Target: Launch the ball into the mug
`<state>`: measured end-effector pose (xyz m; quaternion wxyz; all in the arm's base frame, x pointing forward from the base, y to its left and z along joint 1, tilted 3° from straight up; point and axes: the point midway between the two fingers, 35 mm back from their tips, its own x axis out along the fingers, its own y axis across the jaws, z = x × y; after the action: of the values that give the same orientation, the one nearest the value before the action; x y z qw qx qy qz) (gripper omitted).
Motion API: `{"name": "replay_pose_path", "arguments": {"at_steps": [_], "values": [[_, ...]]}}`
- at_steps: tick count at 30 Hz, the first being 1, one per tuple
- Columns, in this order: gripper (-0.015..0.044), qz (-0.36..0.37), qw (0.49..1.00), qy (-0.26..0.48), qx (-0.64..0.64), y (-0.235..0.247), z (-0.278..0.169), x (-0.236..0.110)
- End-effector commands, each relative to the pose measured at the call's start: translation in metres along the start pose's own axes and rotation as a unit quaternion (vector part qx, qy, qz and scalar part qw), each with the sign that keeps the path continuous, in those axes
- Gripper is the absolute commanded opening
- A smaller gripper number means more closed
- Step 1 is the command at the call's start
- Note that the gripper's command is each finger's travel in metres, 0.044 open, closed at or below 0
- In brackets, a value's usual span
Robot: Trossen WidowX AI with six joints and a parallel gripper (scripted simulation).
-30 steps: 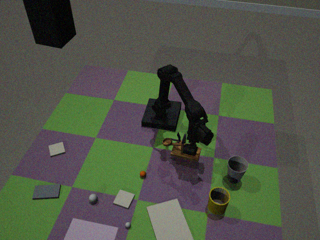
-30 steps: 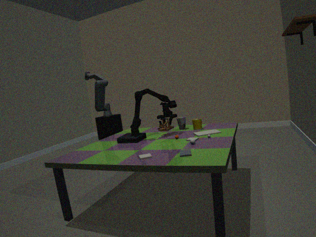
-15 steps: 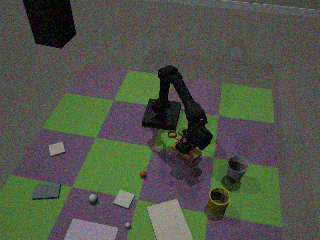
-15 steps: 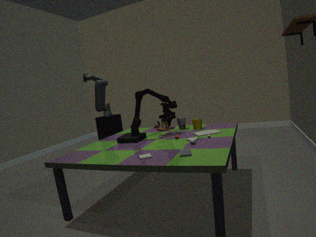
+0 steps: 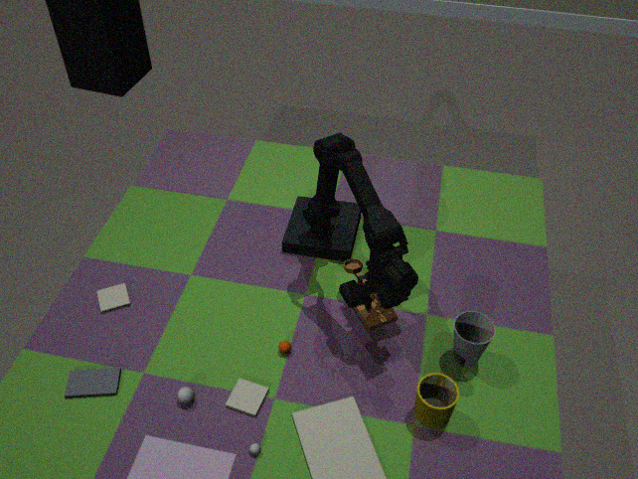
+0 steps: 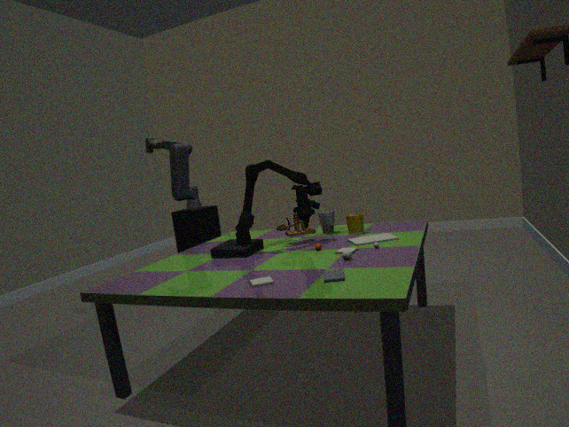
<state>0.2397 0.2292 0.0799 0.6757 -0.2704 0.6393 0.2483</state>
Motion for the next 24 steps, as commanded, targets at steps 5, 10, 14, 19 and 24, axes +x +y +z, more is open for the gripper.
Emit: {"name": "replay_pose_path", "arguments": {"at_steps": [5, 10, 14, 19, 24], "values": [[0.0, -0.001, 1.0, -0.001, 0.004, -0.001, 0.002, 0.007], [0.0, -0.001, 1.0, -0.001, 0.004, -0.001, 0.002, 0.015], [0.0, -0.001, 1.0, -0.001, 0.005, -0.001, 0.002, 0.022], [0.0, -0.001, 1.0, -0.001, 0.005, -0.001, 0.002, 0.03], [0.0, -0.002, 1.0, -0.001, 0.005, -0.001, 0.002, 0.038]]}}
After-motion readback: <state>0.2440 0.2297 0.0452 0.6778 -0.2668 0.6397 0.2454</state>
